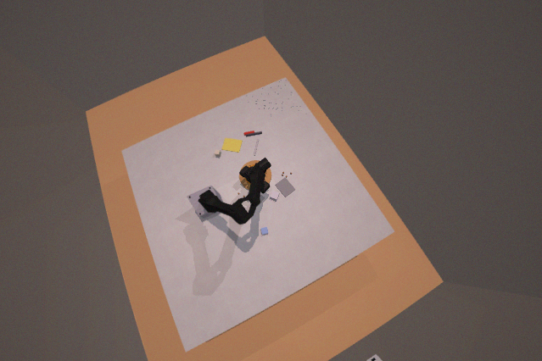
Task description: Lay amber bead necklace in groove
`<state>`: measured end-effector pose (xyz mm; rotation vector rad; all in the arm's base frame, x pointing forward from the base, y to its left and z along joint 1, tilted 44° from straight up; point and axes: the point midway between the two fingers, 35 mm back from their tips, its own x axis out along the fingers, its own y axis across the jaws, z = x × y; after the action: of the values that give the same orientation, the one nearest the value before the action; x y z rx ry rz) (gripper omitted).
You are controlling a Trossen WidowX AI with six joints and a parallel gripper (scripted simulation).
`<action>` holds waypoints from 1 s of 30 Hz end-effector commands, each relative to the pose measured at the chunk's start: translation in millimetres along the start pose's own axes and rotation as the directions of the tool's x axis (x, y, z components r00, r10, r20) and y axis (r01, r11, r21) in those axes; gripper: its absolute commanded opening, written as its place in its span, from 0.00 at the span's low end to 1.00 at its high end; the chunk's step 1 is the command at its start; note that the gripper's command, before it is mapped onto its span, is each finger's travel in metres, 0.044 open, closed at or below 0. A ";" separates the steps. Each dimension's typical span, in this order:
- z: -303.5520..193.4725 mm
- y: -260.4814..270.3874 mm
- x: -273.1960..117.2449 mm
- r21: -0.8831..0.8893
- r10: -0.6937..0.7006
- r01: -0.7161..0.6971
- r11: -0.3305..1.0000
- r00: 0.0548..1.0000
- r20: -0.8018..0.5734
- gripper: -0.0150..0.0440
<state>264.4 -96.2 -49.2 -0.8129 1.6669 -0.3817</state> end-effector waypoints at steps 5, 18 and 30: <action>-3.1 -2.1 3.0 -0.008 -0.003 0.003 1.000 1.000 -0.007 0.25; -1.3 -2.2 5.5 -0.002 0.000 0.000 1.000 1.000 -0.002 0.52; -2.2 -1.9 2.7 -0.008 -0.001 0.001 1.000 1.000 -0.006 1.00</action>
<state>262.5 -100.6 -50.3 -0.8192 1.6739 -0.3762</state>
